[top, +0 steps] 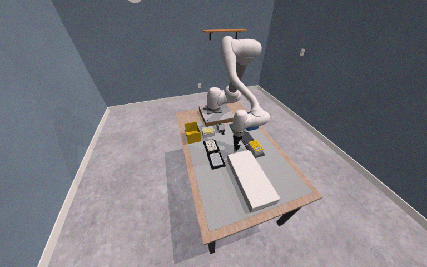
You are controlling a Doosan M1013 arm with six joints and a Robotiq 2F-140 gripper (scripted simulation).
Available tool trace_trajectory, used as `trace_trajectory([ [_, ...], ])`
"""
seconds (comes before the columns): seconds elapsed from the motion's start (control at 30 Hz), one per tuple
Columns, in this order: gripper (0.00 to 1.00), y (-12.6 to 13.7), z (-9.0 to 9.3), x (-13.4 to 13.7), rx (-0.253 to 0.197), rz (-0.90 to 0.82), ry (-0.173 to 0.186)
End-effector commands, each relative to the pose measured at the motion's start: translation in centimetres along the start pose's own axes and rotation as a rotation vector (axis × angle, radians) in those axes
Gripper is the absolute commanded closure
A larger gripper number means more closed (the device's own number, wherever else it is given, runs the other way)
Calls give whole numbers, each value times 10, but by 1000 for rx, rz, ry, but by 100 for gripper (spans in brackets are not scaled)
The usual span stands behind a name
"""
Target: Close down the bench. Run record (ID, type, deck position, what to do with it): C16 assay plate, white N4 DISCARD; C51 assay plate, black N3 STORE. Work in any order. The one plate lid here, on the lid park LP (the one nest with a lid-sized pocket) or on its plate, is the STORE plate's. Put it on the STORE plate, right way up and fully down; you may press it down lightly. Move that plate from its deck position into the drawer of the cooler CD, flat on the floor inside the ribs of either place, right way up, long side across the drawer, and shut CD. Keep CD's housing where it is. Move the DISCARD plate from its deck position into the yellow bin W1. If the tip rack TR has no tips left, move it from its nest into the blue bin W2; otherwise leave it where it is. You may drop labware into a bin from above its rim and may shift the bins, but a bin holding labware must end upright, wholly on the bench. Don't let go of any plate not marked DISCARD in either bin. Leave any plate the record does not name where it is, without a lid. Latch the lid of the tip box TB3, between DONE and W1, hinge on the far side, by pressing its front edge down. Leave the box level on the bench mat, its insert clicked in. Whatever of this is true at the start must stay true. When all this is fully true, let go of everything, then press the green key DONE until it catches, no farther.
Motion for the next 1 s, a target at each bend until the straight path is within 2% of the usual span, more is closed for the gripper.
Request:
trace_trajectory([
  [0.0, 100, 1, 0, -5, 0, 0, 0],
  [0.97, 100, 9, 0, -37, 0, 0, 0],
])
Point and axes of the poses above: the point where the finger pads meet when closed, its own z axis out along the fingers, its own x axis across the jaws, y = z × x, the point moved 7 cm from there along -z, back along the fingers, and after that the axes turned 13 degrees about z, right-handed, at the moved point
